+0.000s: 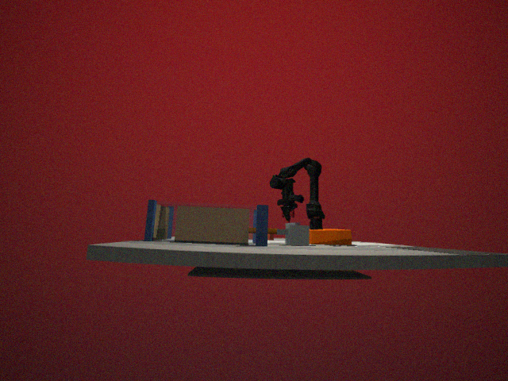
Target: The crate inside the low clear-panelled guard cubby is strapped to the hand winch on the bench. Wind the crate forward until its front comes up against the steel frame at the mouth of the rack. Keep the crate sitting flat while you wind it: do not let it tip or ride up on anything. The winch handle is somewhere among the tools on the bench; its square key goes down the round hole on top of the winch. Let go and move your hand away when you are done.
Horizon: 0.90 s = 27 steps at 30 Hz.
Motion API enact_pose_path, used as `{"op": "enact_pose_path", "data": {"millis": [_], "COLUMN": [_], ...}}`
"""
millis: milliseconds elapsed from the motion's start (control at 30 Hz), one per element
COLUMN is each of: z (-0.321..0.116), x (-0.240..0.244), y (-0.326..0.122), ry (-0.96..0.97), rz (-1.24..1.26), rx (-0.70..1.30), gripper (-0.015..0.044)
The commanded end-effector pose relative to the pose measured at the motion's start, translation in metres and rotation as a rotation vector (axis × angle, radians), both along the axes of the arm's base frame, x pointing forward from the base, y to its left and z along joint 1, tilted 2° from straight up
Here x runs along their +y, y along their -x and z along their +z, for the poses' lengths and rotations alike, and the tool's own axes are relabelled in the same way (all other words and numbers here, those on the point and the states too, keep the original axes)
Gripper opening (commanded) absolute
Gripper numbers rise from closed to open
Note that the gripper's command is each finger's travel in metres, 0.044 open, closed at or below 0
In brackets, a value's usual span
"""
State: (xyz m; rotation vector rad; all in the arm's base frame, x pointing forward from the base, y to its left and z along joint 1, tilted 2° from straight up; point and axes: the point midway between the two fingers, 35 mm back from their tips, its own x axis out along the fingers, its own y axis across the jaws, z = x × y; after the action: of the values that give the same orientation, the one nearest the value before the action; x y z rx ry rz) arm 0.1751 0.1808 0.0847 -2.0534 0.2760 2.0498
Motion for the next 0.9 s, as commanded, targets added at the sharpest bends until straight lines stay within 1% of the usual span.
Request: {"op": "enact_pose_path", "data": {"millis": [0, 867], "z": [0.003, 0.005], "x": [0.009, 0.031], "y": [-0.015, -0.041], "ry": [-0.019, -0.02], "rz": [-0.002, -0.002], "rx": [-0.031, -0.032], "gripper": [0.0, 0.0]}}
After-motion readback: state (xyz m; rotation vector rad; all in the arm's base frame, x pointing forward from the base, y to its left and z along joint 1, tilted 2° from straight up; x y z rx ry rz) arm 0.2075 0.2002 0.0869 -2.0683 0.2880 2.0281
